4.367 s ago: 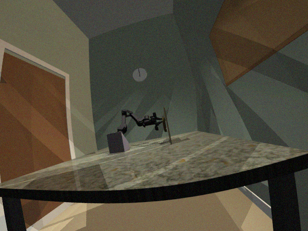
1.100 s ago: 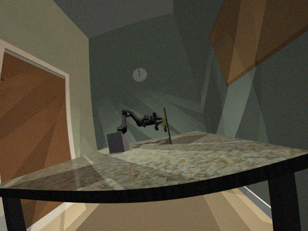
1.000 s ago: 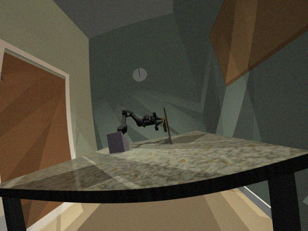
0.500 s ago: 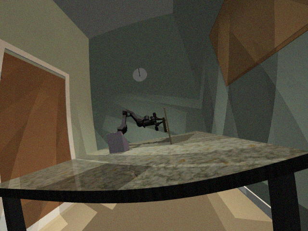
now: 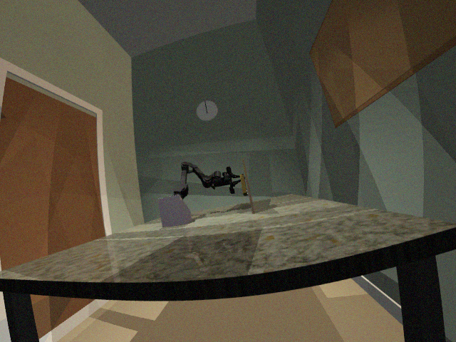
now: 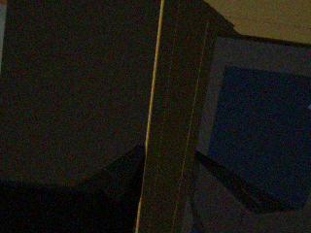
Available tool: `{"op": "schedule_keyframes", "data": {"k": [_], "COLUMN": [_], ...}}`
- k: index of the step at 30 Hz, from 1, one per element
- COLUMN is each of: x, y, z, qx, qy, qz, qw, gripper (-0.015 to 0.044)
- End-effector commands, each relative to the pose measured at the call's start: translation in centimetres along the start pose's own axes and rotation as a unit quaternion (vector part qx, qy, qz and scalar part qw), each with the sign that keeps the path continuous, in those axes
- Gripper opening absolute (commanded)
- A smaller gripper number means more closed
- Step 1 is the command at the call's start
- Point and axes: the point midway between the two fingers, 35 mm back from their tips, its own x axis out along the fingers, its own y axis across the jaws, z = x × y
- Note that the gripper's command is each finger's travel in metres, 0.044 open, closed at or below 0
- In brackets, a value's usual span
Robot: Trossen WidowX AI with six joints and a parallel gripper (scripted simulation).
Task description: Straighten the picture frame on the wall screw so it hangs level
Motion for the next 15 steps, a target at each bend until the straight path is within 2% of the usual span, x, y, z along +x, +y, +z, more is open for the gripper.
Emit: {"op": "schedule_keyframes", "data": {"k": [1,15], "x": [-0.01,0.0], "y": [-0.02,-0.01], "z": [-0.01,0.0], "qx": [0.002,0.057], "qy": [0.0,0.001], "qz": [0.0,0.0], "qw": [1.0,0.998], "gripper": [0.0,0.0]}}
